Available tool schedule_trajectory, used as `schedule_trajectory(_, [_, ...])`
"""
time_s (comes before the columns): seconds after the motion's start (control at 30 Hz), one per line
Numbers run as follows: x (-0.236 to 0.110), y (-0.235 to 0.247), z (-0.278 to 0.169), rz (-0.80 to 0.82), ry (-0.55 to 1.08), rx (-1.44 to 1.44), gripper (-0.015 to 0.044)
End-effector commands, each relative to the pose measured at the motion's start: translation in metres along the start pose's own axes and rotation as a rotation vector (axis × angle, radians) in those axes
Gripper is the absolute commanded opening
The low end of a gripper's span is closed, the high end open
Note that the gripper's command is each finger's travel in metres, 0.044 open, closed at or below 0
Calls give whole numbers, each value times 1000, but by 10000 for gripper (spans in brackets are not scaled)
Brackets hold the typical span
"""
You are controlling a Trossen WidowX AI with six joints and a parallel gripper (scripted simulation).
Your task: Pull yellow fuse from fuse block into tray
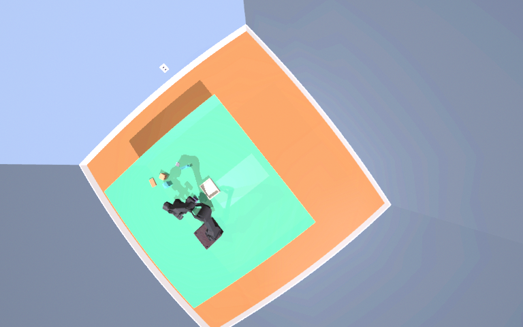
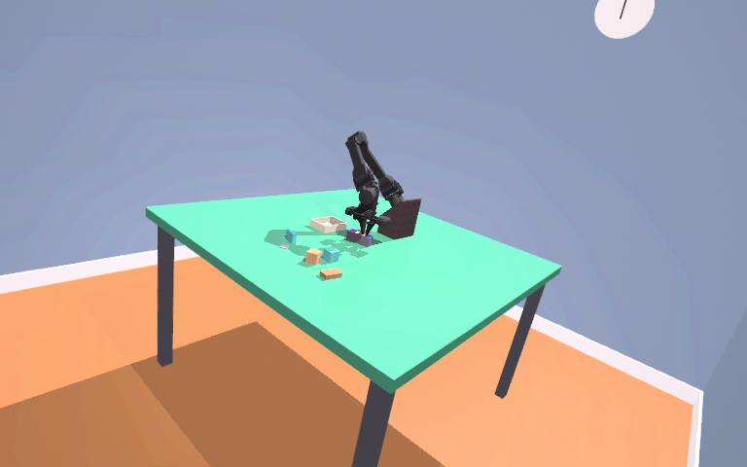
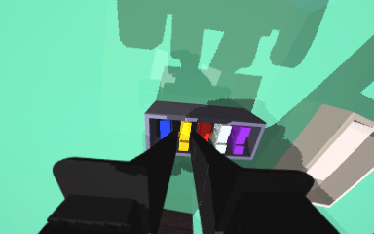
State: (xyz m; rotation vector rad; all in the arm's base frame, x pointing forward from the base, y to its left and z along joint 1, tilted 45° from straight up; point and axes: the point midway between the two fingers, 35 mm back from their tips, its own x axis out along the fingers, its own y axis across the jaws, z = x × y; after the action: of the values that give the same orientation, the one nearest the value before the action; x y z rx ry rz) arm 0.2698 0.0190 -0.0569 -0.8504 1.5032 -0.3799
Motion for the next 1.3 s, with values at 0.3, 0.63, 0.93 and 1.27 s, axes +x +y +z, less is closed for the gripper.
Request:
schedule_trajectory(0.3, [0,0,0,0,0,0,0])
schedule_trajectory(0.63, [-4,0,0,0,-1,0,0])
schedule_trajectory(0.93, [-8,0,1,0,-1,-1,0])
schedule_trajectory(1.27, [-13,0,1,0,-1,-2,0])
